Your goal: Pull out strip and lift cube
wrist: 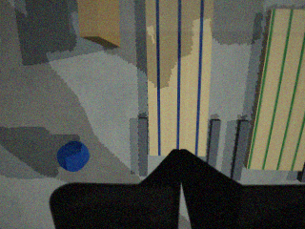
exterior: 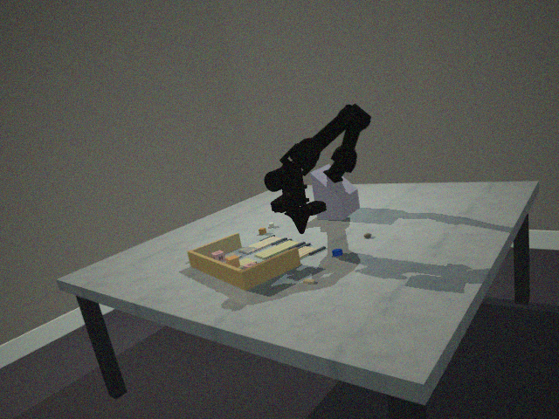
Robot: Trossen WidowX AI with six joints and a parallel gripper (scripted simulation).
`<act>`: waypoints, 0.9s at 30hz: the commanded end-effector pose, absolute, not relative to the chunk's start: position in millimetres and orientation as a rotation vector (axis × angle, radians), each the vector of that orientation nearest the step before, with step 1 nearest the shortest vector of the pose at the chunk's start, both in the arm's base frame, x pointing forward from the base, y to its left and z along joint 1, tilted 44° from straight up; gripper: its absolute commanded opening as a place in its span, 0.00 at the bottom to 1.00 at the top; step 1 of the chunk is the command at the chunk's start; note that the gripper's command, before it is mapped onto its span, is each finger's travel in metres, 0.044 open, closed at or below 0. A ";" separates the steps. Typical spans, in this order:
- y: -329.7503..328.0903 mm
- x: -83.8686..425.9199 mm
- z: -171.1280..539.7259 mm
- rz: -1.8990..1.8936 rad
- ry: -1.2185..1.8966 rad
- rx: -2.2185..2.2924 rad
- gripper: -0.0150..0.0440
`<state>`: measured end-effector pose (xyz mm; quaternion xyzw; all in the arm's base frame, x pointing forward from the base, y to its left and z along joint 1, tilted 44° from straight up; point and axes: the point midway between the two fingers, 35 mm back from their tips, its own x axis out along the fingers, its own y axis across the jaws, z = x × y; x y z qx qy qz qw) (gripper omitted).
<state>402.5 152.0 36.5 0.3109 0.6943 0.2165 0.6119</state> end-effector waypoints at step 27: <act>187.5 396.6 -2.6 0.490 1.620 0.720 0.25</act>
